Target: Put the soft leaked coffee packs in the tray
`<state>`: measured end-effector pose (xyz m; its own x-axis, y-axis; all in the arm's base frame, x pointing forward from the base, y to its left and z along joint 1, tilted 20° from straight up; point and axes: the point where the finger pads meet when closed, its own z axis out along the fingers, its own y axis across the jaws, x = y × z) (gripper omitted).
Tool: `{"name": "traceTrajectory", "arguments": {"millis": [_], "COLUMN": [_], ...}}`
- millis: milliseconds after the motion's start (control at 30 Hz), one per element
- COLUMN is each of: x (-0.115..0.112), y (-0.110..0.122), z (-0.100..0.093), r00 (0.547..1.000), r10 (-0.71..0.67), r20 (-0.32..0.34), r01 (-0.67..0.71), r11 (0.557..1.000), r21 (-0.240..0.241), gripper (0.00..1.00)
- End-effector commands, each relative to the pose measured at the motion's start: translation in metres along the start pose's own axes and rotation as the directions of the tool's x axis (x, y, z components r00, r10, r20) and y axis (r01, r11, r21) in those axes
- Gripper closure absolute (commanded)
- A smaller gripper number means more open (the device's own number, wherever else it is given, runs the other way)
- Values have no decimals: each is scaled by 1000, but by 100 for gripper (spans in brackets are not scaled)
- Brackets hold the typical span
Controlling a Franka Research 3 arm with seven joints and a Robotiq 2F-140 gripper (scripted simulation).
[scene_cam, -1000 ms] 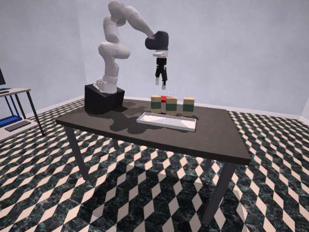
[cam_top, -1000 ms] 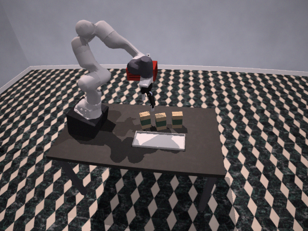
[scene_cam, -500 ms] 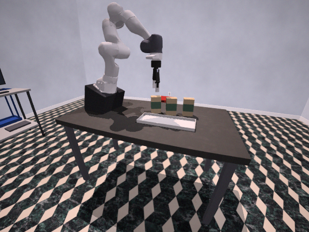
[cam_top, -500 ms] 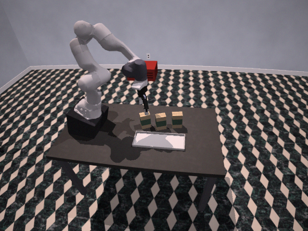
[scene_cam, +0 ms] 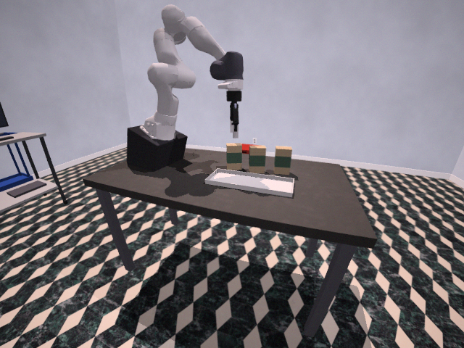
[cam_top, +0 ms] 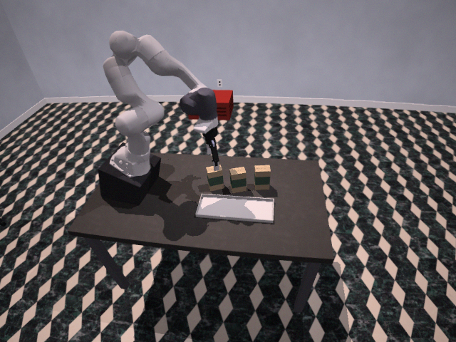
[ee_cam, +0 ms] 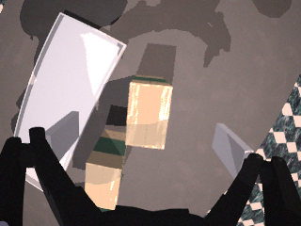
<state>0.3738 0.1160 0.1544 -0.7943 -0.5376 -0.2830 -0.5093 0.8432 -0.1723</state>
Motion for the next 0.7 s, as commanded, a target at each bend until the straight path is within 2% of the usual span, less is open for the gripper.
{"name": "traceTrajectory", "arguments": {"millis": [0,400,433,667], "x": [0,0,0,0], "y": [-1,-1,-1,-1], "z": [0,0,0,0], "r00": [1000,1000,1000,1000], "r10": [17,17,17,17], "r20": [3,3,3,3], "r01": [-17,-17,-17,-17], "r11": [1000,1000,1000,1000], "r21": [3,3,3,3], "gripper": [0,0,45,45]}}
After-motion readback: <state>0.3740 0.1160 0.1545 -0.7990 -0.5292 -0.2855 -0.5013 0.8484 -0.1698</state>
